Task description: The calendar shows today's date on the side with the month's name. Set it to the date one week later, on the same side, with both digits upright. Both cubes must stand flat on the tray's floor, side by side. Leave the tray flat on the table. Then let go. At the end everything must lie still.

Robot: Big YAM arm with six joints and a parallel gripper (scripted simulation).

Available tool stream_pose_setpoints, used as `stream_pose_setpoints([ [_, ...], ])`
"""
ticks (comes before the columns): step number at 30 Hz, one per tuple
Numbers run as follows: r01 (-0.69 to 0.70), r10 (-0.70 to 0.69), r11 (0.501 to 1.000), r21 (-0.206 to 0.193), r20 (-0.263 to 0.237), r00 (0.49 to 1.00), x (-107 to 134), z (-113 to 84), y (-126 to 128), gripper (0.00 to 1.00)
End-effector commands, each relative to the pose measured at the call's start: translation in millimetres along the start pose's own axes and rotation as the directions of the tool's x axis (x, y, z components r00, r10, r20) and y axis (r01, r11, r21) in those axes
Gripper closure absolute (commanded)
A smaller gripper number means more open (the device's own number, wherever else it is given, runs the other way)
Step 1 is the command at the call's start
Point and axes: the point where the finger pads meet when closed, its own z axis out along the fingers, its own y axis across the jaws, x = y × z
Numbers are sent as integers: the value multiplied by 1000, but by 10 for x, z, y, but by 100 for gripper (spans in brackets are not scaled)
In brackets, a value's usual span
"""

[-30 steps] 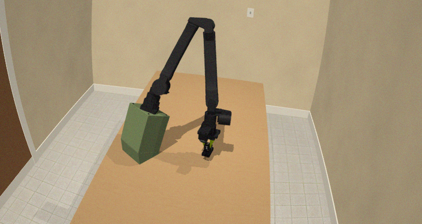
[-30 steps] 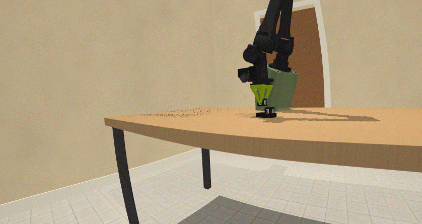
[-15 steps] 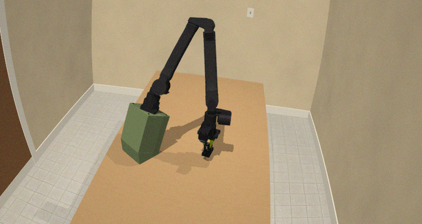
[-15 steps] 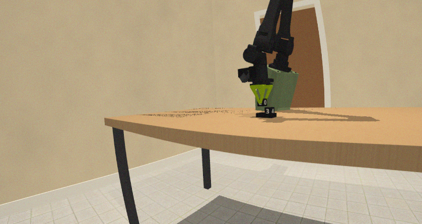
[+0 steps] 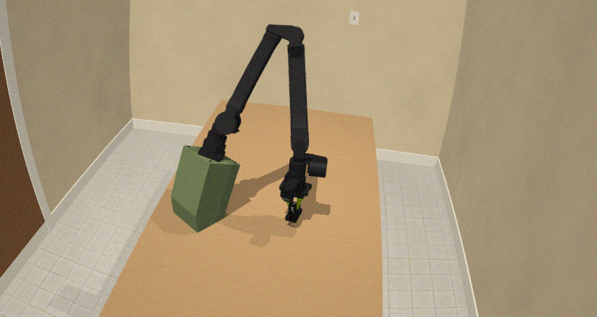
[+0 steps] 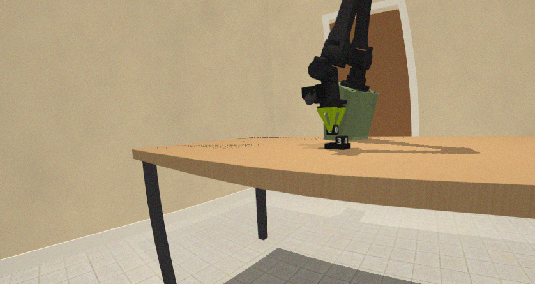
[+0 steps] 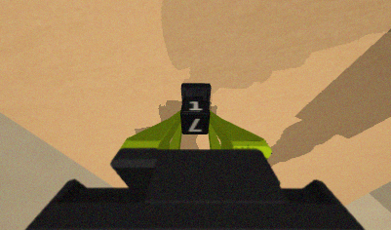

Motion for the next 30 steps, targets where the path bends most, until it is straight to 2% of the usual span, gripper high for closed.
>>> stream_pose_setpoints([
  [1, 7, -7, 1000, -6, 0, 1000, 47, 19, 53, 75],
  [30, 13, -13, 1000, -14, -2, 1000, 73, -6, 65, 75],
])
